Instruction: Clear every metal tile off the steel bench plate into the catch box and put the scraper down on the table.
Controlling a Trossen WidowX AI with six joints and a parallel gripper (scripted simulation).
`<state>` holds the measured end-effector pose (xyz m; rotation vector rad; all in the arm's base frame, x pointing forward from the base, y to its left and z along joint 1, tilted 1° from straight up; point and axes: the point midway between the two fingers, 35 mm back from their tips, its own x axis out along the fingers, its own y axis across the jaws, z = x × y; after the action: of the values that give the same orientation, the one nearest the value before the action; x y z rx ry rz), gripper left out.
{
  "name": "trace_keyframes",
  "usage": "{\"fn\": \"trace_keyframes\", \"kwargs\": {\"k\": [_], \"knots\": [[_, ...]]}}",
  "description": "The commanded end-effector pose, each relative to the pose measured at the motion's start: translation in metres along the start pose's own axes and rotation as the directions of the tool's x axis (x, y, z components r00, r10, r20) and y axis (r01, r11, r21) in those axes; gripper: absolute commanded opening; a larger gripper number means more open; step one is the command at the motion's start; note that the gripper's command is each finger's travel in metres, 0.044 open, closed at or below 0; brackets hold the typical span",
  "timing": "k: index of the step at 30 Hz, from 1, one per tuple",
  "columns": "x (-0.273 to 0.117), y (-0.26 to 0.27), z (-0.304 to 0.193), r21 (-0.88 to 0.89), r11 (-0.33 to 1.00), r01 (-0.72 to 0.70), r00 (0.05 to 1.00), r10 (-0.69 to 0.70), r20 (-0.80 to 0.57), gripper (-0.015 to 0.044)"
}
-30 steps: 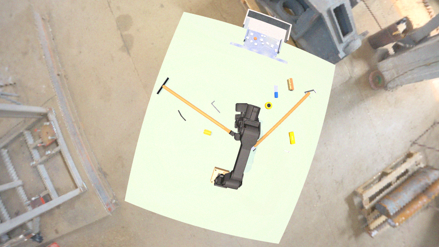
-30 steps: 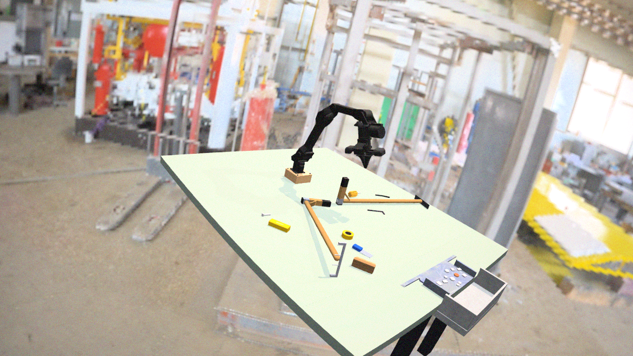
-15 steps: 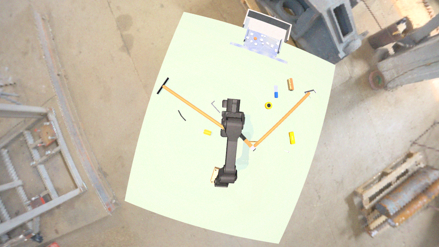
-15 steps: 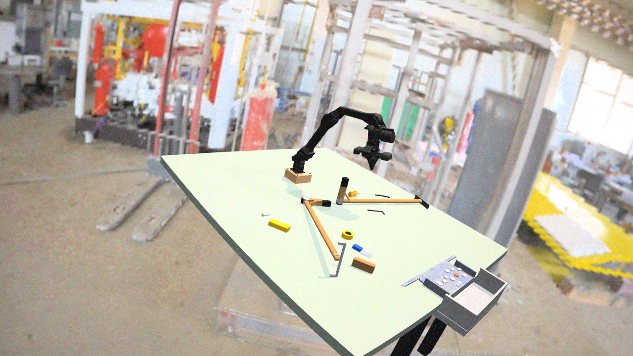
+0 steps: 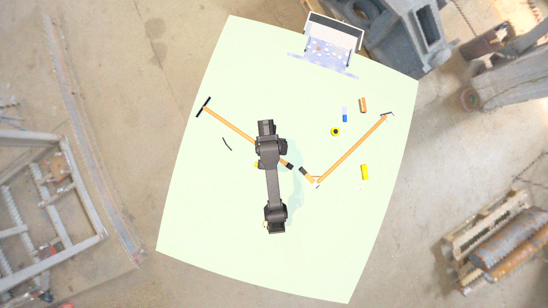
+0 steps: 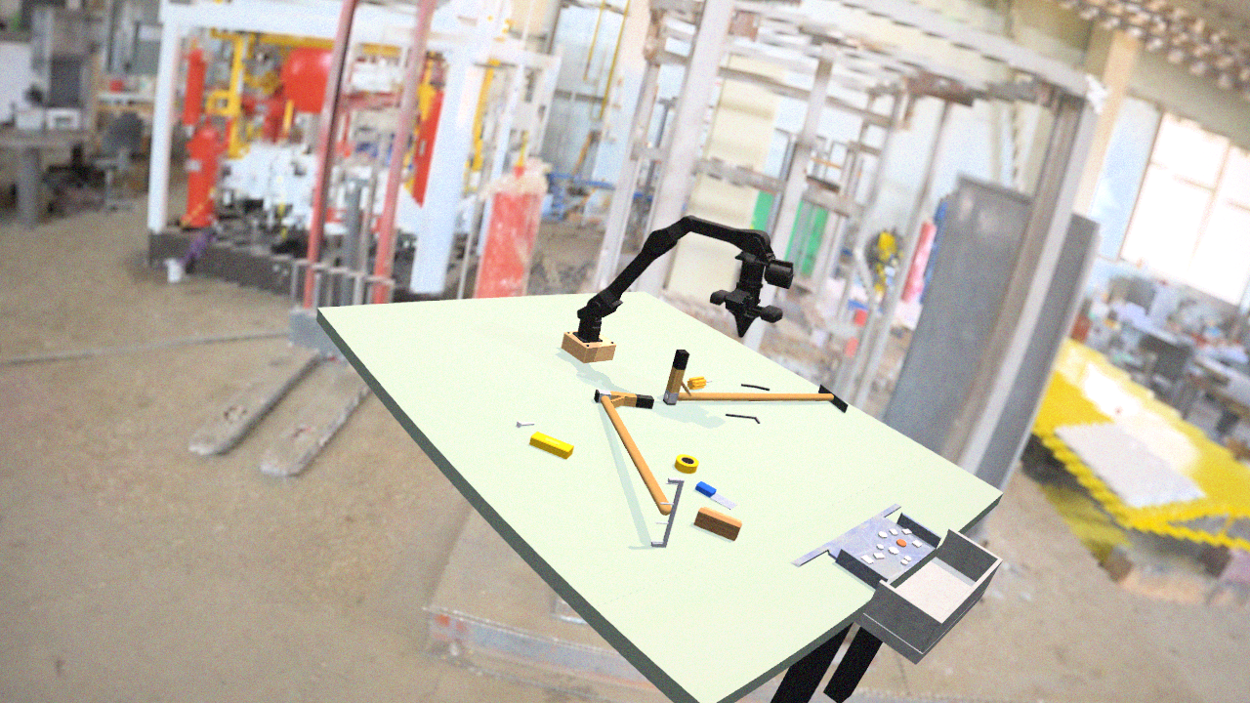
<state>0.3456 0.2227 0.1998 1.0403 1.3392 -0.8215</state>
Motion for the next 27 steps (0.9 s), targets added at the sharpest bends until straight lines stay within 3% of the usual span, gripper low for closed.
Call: {"fn": "trace_keyframes", "kwargs": {"k": [1,12,27], "knots": [[0.004,-0.002,-0.014,0.011,1.0,0.014,1.0,-0.014,0.018,0.0],[0.018,-0.016,-0.058,0.037,0.998,0.053,0.996,-0.055,0.063,0.0],[0.044,-0.012,-0.06,0.037,0.998,0.056,0.996,-0.058,0.064,0.0]]}}
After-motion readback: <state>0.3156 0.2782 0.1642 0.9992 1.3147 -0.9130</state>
